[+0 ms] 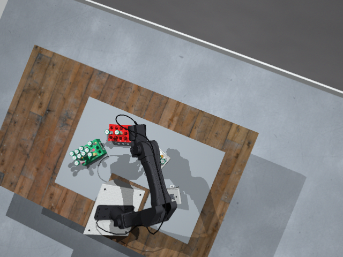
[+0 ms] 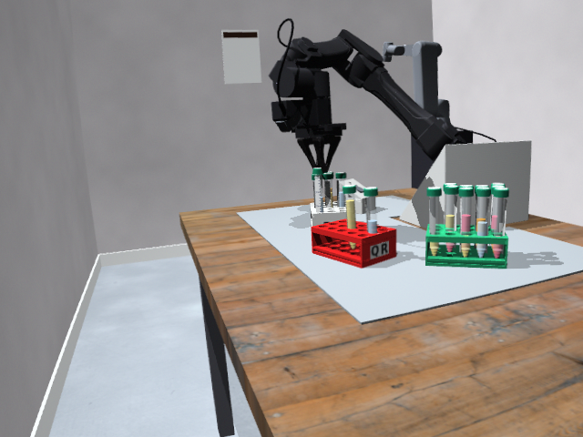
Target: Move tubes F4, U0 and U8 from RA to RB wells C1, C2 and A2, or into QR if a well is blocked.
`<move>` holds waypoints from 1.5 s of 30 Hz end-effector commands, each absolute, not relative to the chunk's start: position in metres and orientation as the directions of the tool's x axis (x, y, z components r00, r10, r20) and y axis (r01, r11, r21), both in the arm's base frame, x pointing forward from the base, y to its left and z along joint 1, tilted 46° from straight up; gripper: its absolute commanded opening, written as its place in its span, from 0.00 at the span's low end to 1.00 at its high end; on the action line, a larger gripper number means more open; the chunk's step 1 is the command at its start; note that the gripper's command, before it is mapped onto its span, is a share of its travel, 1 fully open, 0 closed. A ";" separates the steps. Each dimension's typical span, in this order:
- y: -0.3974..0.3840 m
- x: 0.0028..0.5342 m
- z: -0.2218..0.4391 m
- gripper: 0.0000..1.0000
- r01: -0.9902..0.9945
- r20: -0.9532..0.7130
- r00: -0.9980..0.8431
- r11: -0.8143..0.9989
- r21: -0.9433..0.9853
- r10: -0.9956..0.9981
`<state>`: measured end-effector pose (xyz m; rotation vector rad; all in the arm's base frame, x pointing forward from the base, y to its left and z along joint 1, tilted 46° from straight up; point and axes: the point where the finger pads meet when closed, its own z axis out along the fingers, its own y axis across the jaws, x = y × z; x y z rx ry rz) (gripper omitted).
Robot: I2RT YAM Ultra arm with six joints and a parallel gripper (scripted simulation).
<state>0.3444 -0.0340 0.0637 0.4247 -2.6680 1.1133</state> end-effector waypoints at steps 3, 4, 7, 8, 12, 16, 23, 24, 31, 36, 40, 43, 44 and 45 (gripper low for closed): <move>-0.018 0.351 0.078 0.00 -0.336 0.266 -0.941 0.672 -0.660 -0.210; -0.018 0.351 0.077 0.00 -0.337 0.267 -0.941 0.672 -0.660 -0.210; -0.018 0.351 0.076 0.00 -0.339 0.270 -0.940 0.672 -0.659 -0.209; -0.018 0.351 0.075 0.00 -0.340 0.271 -0.939 0.671 -0.659 -0.209; -0.017 0.351 0.073 0.00 -0.343 0.276 -0.938 0.671 -0.658 -0.209; -0.017 0.351 0.073 0.00 -0.344 0.278 -0.938 0.671 -0.657 -0.209; -0.017 0.350 0.069 0.00 -0.349 0.286 -0.936 0.670 -0.655 -0.208; -0.017 0.350 0.069 0.00 -0.349 0.286 -0.935 0.670 -0.655 -0.208; -0.017 0.350 0.069 0.00 -0.351 0.289 -0.935 0.669 -0.655 -0.208; -0.017 0.350 0.068 0.00 -0.353 0.290 -0.934 0.669 -0.654 -0.208; -0.017 0.350 0.068 0.00 -0.353 0.291 -0.934 0.669 -0.654 -0.208; -0.017 0.350 0.067 0.00 -0.354 0.292 -0.933 0.668 -0.654 -0.208; -0.017 0.350 0.067 0.00 -0.354 0.293 -0.933 0.668 -0.654 -0.208; -0.017 0.350 0.067 0.00 -0.354 0.293 -0.933 0.668 -0.654 -0.208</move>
